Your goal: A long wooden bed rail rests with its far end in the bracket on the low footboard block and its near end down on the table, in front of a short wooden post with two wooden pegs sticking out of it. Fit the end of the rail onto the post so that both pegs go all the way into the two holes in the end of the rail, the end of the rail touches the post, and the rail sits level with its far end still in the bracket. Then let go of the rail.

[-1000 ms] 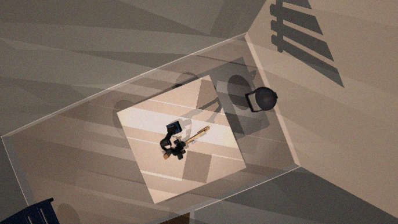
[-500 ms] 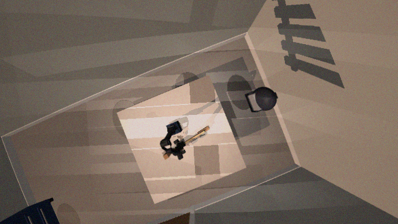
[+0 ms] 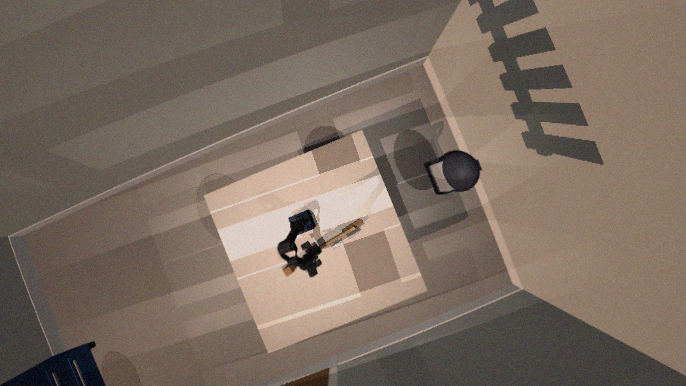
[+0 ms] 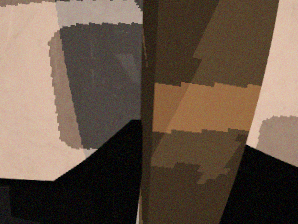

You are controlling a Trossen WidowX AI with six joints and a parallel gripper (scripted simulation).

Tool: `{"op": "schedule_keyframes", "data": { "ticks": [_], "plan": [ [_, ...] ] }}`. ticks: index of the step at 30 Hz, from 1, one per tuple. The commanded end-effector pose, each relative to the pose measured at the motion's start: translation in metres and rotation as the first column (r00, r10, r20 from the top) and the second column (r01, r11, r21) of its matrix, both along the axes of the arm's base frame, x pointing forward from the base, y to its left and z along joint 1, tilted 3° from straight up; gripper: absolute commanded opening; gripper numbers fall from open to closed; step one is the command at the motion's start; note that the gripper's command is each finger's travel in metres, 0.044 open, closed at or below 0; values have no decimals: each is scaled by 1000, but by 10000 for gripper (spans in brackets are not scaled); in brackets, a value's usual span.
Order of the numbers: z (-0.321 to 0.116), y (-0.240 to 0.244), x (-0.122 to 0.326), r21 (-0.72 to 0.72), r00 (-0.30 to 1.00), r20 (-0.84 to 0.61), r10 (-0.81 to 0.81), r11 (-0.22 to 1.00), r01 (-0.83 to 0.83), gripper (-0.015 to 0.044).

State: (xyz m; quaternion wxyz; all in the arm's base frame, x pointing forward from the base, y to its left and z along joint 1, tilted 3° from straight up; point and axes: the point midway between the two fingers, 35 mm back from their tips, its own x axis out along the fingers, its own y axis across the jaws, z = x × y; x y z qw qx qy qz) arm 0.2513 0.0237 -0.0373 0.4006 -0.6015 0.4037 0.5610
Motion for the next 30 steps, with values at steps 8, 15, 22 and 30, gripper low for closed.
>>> {"op": "schedule_keyframes", "data": {
  "ticks": [8, 15, 22, 30],
  "plan": [
    [7, 1, 1, 4, 1000, 3, 3, 1000, -3, 0],
    [11, 1, 1, 4, 1000, 3, 3, 1000, -3, 0],
    [14, 2, 2, 4, 1000, 3, 3, 1000, -3, 0],
    [18, 2, 2, 4, 1000, 3, 3, 1000, -3, 0]
  ]
}}
